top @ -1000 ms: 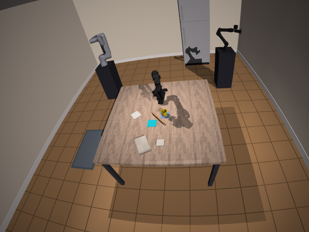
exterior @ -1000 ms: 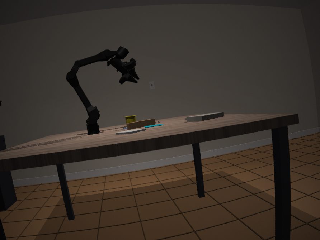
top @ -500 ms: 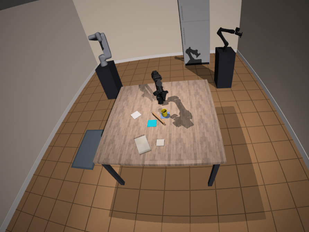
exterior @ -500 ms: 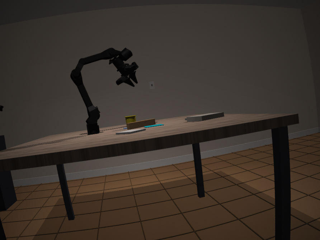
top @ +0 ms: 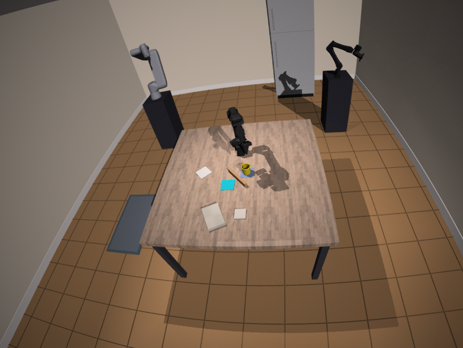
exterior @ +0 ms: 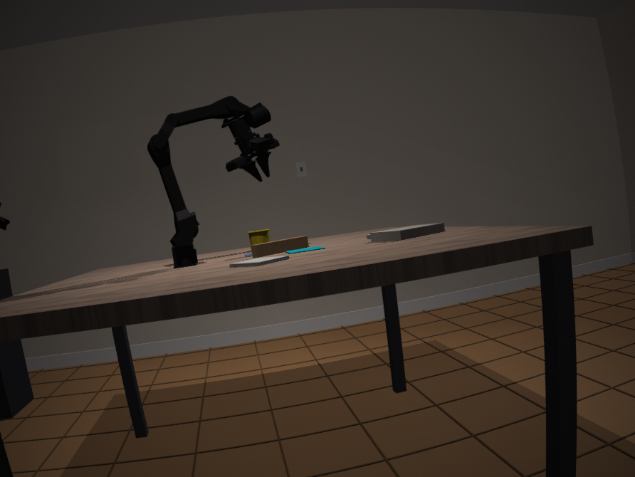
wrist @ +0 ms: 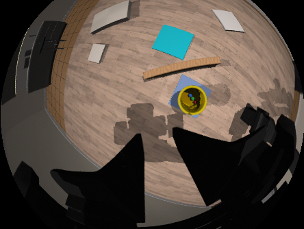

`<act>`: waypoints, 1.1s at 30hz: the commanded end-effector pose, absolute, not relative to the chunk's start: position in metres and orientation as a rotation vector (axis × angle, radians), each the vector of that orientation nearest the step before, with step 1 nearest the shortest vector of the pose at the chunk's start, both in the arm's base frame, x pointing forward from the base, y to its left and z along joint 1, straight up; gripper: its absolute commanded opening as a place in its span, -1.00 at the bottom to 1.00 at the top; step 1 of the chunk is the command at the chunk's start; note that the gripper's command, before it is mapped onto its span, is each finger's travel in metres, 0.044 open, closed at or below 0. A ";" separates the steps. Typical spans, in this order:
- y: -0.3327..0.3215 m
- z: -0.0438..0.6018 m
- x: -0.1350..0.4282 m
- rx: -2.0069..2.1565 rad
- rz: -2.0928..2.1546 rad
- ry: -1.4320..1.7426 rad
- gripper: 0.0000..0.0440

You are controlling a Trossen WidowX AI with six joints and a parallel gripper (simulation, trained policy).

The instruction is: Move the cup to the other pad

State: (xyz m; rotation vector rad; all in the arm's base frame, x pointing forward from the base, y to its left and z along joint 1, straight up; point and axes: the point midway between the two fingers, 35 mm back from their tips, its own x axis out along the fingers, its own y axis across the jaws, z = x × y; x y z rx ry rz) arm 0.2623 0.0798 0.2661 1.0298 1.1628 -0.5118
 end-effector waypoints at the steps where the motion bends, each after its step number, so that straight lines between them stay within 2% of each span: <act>1: 0.075 0.254 0.260 1.020 -0.593 1.207 -0.36; 33: 0.045 0.183 0.232 0.922 -1.032 1.377 -0.22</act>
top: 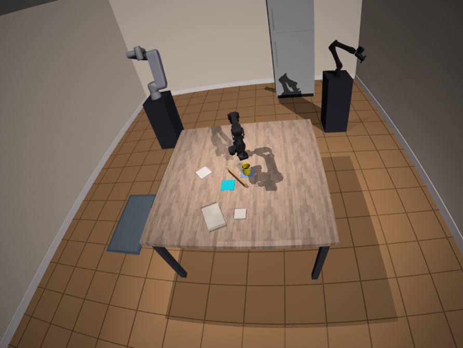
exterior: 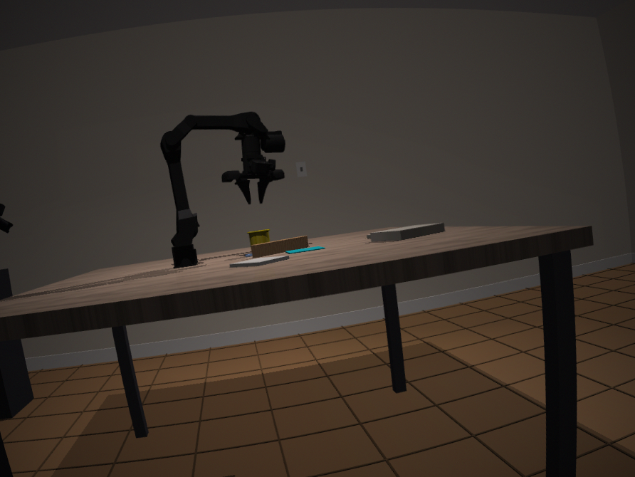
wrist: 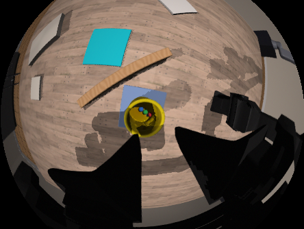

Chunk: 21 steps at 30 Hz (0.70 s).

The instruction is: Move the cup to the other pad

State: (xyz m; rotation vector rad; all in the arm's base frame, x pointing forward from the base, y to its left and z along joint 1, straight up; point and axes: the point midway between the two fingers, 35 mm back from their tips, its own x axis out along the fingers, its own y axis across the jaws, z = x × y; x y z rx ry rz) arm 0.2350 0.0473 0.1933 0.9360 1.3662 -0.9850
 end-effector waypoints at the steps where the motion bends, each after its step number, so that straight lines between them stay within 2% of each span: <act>1: 0.045 0.181 0.231 0.920 -1.041 1.378 -0.22; 21: 0.044 0.136 0.220 0.866 -1.166 1.399 -0.17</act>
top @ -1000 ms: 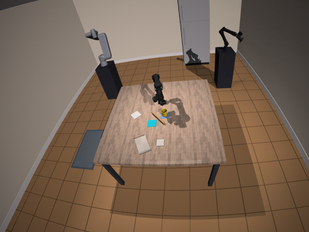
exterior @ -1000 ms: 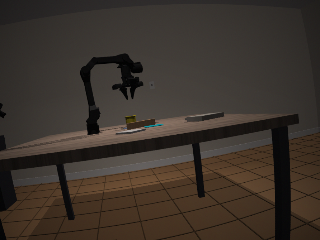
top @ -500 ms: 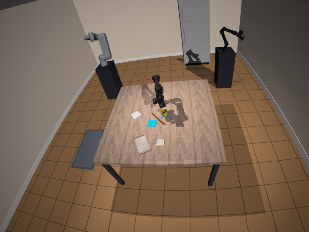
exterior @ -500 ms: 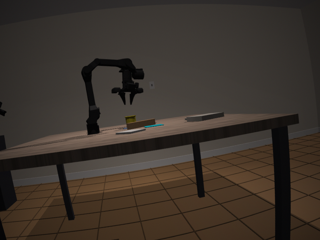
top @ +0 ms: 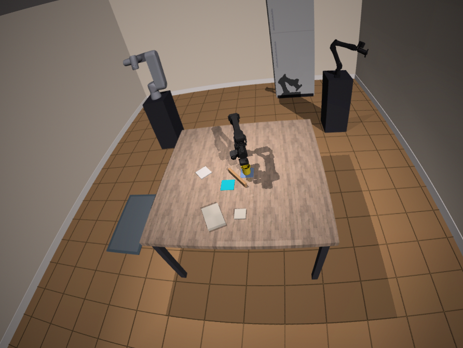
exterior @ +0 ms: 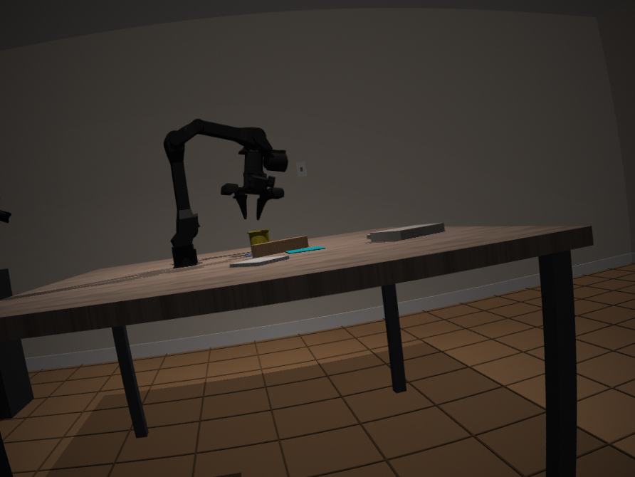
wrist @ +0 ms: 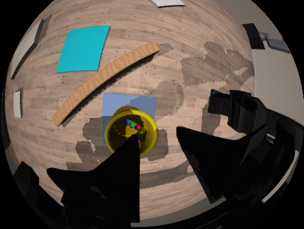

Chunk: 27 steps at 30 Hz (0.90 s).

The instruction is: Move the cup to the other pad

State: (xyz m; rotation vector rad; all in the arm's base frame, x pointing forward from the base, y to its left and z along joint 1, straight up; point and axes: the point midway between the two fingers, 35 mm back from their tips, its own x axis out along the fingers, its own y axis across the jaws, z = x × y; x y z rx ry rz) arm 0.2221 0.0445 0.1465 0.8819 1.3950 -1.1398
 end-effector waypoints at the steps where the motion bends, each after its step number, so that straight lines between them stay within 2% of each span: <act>1: 0.045 0.134 0.219 0.863 -1.169 1.400 -0.17; 27: 0.047 0.063 0.211 0.761 -1.146 1.438 -0.18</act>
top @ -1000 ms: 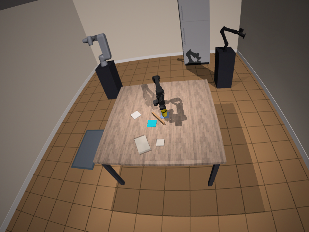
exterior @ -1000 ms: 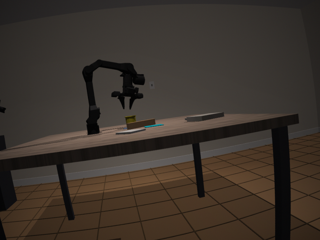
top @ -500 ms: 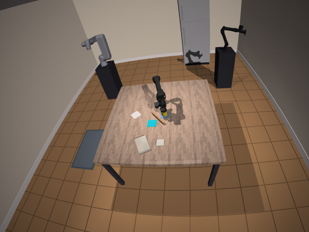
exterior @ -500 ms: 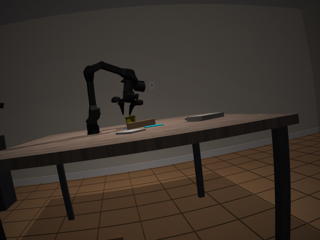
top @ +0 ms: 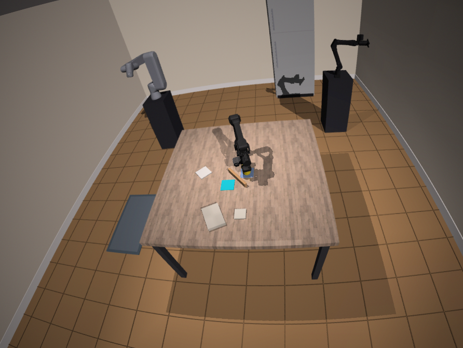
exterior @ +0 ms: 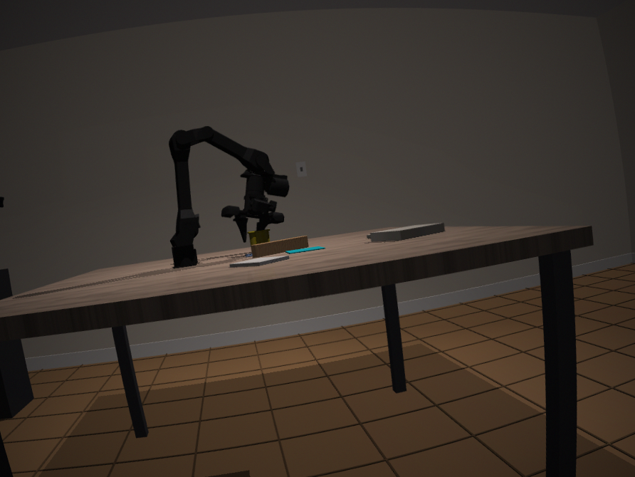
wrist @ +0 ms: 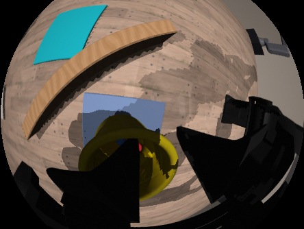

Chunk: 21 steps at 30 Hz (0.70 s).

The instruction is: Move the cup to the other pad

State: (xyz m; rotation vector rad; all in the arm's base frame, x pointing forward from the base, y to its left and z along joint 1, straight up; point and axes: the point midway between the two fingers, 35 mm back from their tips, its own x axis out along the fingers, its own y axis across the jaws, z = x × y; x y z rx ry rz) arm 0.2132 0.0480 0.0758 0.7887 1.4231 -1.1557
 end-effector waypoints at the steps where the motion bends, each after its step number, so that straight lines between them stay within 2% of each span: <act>1: 0.048 0.061 0.211 0.762 -1.139 1.436 -0.23; 8: 0.047 0.055 0.217 0.756 -1.093 1.421 -0.89; 10: 0.046 0.056 0.219 0.755 -1.082 1.415 -1.00; 21: 0.046 0.071 0.231 0.813 -1.055 1.370 -0.92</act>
